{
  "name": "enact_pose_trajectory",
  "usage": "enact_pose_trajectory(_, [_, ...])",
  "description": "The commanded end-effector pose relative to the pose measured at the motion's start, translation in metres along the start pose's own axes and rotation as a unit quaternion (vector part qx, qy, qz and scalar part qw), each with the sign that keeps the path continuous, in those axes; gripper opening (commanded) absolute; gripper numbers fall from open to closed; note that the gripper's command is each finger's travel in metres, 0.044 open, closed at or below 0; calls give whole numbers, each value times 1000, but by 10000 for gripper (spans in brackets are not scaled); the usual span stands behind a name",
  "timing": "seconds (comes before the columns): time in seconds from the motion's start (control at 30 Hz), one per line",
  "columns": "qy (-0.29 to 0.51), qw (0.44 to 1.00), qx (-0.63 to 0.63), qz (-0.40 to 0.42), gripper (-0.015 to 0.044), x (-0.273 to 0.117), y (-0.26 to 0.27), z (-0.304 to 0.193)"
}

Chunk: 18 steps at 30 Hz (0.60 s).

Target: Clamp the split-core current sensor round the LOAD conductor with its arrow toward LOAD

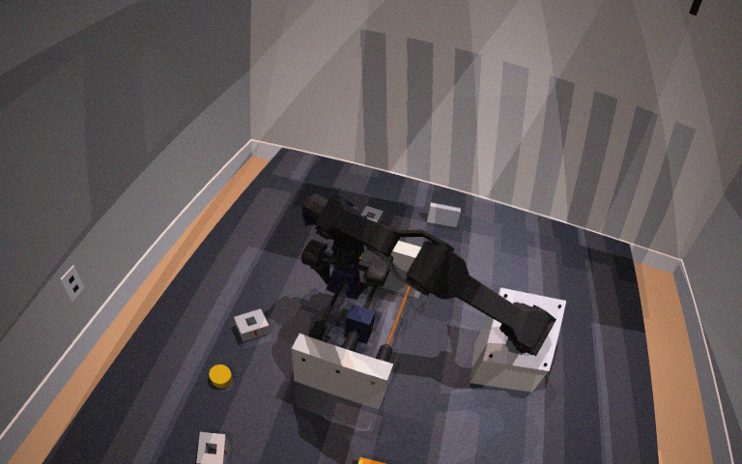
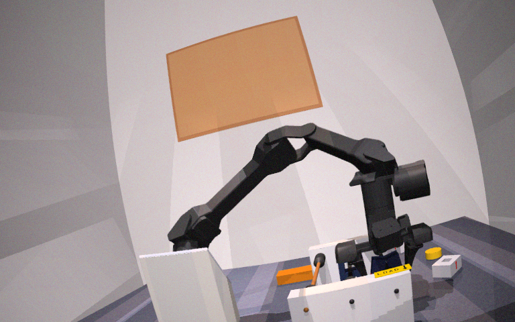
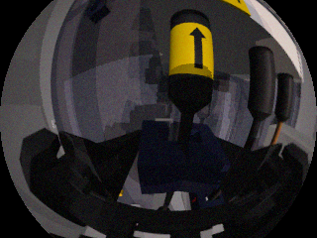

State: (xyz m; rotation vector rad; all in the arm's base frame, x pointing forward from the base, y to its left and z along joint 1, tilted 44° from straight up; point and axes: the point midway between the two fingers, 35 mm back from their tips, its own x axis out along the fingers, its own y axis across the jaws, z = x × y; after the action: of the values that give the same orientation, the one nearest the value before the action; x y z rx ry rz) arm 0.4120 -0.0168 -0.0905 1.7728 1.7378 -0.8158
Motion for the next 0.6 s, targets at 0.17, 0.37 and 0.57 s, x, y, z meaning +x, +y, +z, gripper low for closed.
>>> enact_pose_trajectory(0.17, [0, 1000, 0, 0, 0, -1, 0, 0])
enact_pose_trajectory(0.37, [0, 1000, 0, 0, 0, -1, 0, 0])
enact_pose_trajectory(0.57, [0, 1000, 0, 0, 0, -1, 0, 0])
